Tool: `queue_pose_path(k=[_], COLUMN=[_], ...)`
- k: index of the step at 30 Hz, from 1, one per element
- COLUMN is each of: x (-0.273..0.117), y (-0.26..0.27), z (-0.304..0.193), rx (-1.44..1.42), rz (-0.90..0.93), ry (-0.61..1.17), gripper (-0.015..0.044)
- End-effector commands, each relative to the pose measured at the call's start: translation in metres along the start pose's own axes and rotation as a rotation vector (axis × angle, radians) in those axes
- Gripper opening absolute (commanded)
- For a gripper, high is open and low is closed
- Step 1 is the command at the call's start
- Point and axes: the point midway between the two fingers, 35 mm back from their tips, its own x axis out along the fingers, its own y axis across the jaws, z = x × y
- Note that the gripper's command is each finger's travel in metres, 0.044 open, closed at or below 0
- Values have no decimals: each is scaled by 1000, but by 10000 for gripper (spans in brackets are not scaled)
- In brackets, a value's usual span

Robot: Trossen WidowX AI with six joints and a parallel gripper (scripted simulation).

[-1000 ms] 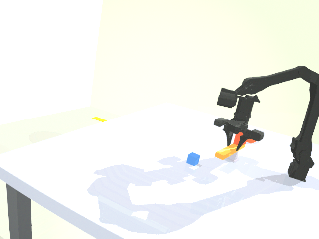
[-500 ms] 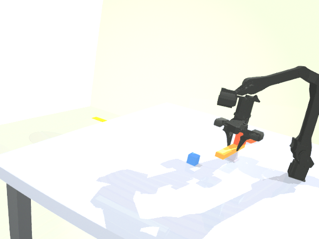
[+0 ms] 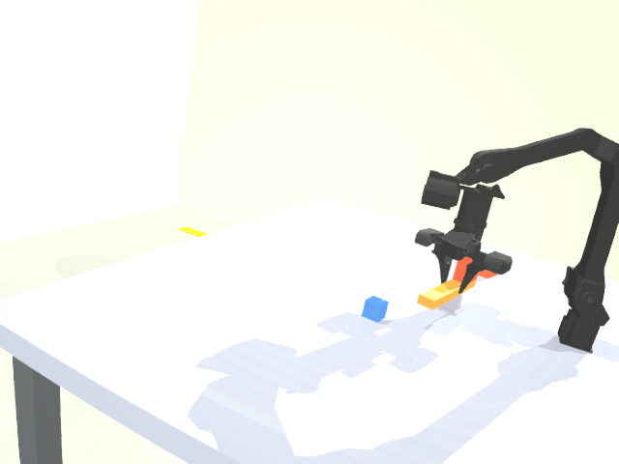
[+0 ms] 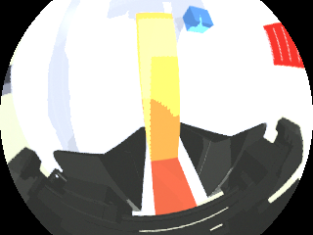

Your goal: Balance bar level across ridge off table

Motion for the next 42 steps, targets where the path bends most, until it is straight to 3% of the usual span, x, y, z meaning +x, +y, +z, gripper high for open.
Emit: queue_pose_path(k=[1, 17, 26, 30, 38, 42], x=[0, 0, 0, -2, -92, -100], y=[0, 0, 0, 0, -2, -1], z=[0, 0, 0, 0, 1, 0], rx=[0, 0, 0, 0, 0, 0], rz=[1, 1, 1, 1, 0, 0], ry=[1, 1, 1, 1, 0, 0], gripper=[173, 185, 421, 440, 440, 440])
